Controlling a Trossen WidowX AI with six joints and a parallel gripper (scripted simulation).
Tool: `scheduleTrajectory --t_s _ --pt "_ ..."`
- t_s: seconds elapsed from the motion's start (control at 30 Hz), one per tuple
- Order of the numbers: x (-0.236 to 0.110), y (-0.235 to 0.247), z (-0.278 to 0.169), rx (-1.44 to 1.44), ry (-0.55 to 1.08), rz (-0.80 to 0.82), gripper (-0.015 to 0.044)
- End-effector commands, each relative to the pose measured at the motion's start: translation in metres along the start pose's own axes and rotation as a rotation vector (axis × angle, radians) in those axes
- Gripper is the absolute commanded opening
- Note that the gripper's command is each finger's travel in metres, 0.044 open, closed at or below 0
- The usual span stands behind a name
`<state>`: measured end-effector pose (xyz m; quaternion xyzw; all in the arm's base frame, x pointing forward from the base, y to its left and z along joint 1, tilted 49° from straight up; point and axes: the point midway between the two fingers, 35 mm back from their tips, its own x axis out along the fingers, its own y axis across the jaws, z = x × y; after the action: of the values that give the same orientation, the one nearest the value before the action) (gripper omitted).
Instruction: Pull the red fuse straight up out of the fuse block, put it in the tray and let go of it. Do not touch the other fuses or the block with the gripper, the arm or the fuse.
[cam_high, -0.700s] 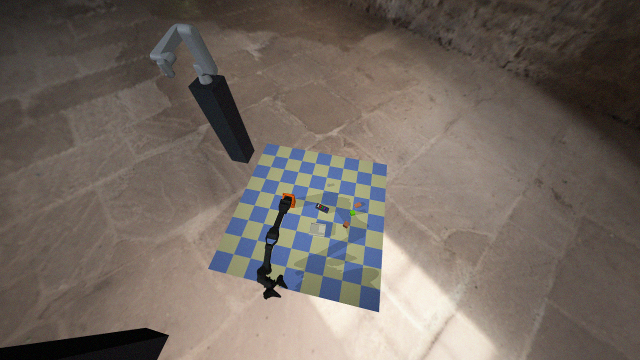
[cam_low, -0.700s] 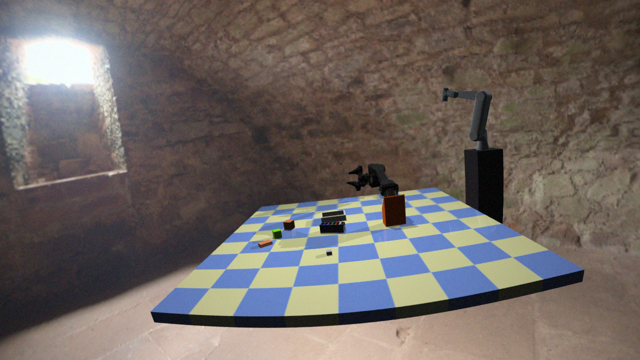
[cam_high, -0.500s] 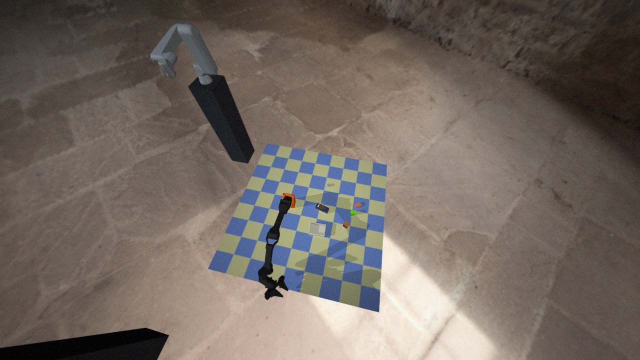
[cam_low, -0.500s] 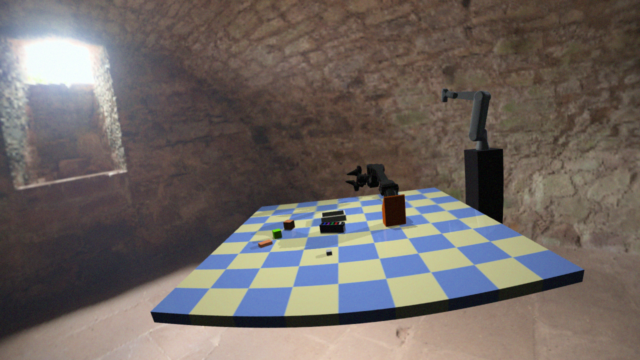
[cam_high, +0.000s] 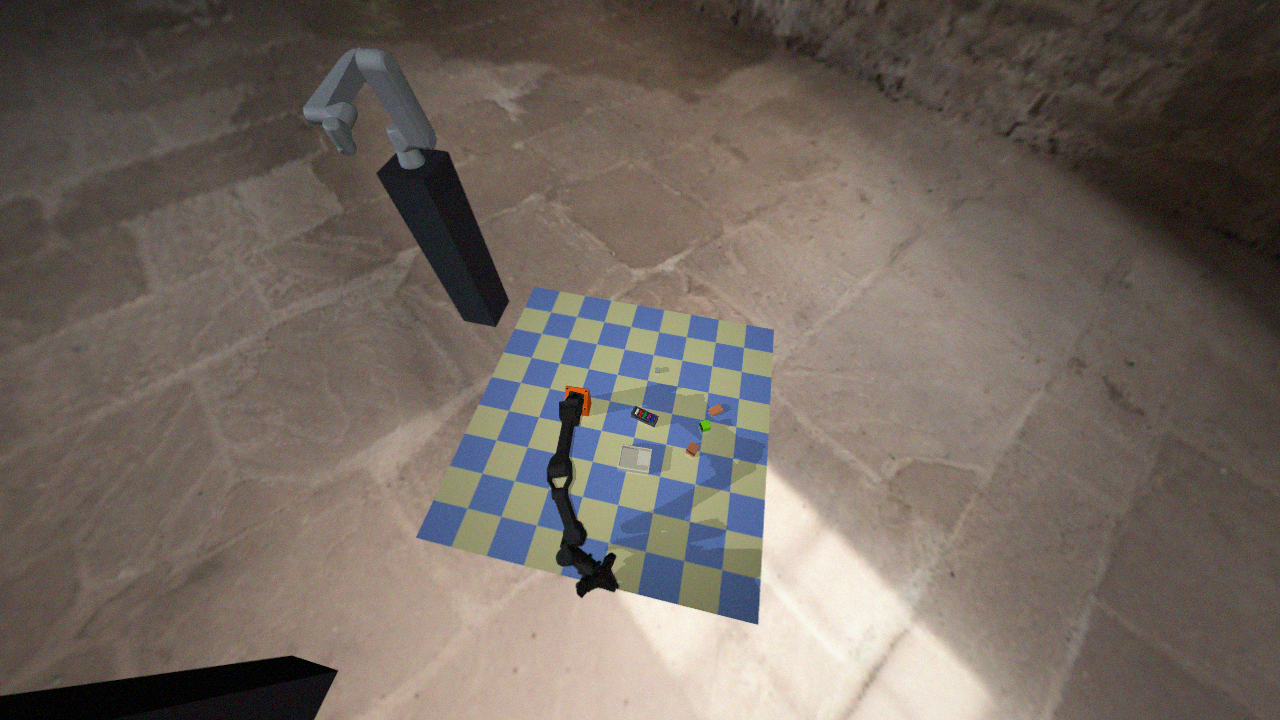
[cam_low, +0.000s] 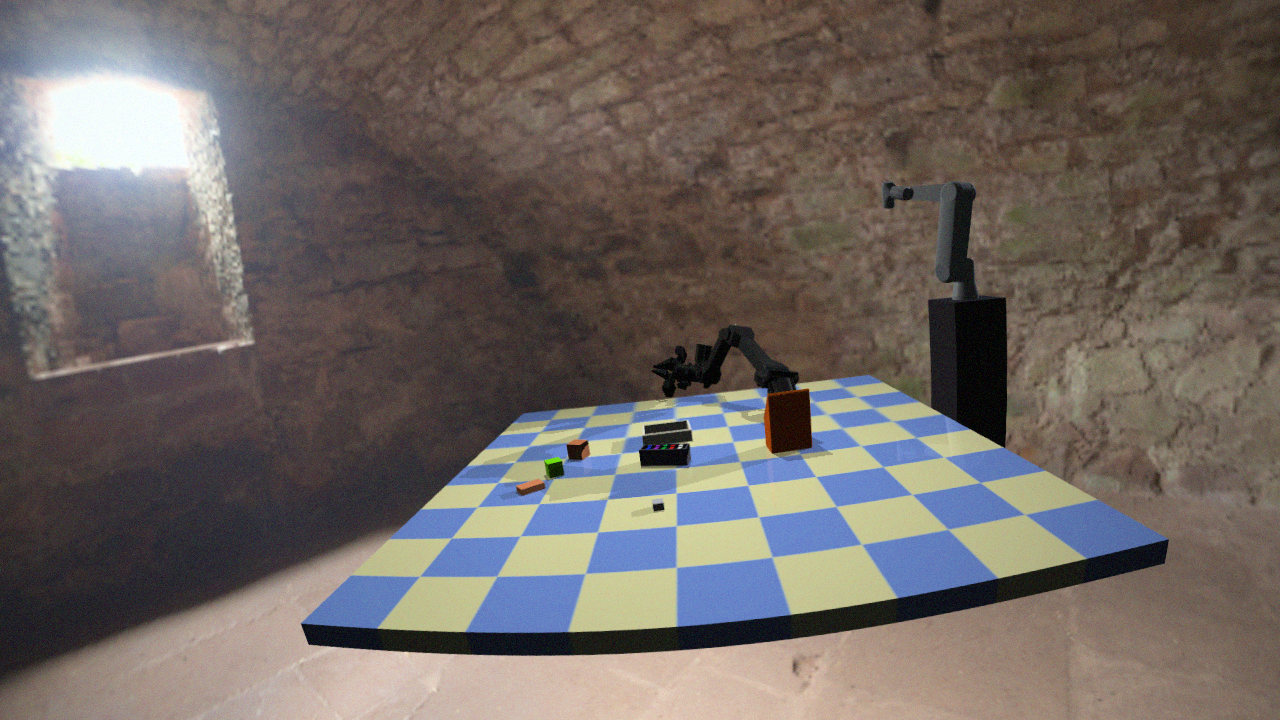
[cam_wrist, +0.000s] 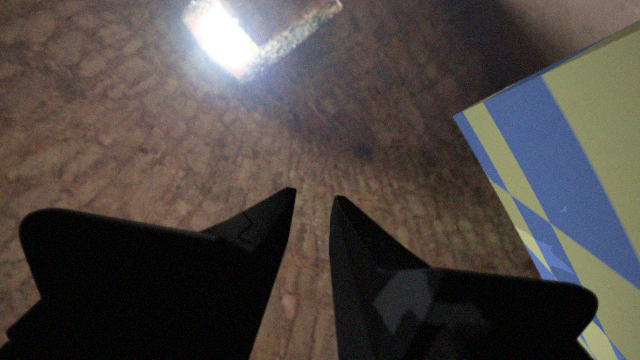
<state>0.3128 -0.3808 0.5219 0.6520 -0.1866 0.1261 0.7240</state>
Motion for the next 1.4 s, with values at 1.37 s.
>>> scheduleTrajectory --t_s 1.37 --pt "-0.055 -0.428 -0.397 -1.115 0.885 -1.206 0.0072"
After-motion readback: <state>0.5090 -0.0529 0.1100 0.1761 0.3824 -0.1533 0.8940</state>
